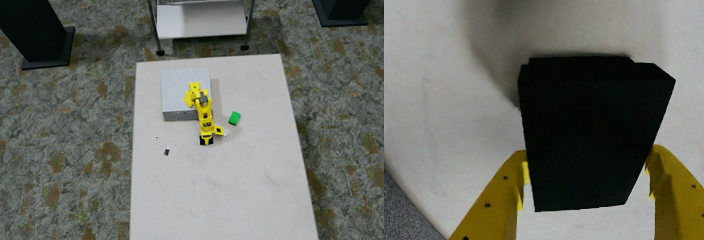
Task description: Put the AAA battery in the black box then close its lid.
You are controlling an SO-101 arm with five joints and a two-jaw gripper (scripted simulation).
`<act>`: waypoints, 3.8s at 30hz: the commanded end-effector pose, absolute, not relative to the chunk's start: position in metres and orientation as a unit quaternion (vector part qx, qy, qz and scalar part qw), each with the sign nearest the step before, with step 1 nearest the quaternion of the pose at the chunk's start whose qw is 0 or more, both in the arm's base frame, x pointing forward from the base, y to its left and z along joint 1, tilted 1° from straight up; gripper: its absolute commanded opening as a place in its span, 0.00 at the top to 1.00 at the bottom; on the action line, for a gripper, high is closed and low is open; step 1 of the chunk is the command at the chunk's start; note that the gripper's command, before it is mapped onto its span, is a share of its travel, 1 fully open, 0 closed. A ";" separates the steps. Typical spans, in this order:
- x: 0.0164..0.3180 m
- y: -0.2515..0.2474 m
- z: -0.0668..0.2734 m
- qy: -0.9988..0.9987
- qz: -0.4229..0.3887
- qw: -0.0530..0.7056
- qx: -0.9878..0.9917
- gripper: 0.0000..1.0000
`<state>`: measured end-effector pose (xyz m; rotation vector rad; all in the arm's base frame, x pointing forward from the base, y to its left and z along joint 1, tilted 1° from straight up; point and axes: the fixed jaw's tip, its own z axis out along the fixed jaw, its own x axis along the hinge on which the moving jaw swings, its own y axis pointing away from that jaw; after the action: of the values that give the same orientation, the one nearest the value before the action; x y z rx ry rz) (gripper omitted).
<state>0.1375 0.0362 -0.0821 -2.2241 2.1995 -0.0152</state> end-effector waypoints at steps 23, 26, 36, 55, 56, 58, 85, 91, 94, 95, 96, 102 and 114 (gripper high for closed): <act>0.137 0.038 -0.083 0.703 -0.004 0.006 -0.711 0.69; 0.138 0.038 -0.082 0.703 -0.004 0.006 -0.711 0.69; 0.139 0.038 -0.072 0.703 -0.003 0.006 -0.711 0.69; 0.141 0.037 -0.044 0.703 -0.003 0.004 -0.711 0.69; 0.141 0.037 -0.043 0.703 -0.003 0.004 -0.711 0.69; 0.140 0.036 -0.042 0.703 -0.003 0.004 -0.711 0.69; 0.140 0.036 -0.040 0.703 -0.003 0.004 -0.711 0.69; 0.138 0.036 -0.039 0.703 -0.003 0.004 -0.711 0.69; 0.136 0.035 -0.038 0.703 -0.003 0.004 -0.711 0.69; 0.135 0.035 -0.038 0.703 -0.003 0.004 -0.711 0.69; 0.135 0.035 -0.037 0.703 -0.003 0.004 -0.711 0.69; 0.134 0.034 -0.037 0.703 -0.003 0.004 -0.711 0.69; 0.134 0.034 -0.037 0.703 -0.003 0.004 -0.711 0.69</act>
<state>0.1371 0.0361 -0.0378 -2.2230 2.1984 -0.0166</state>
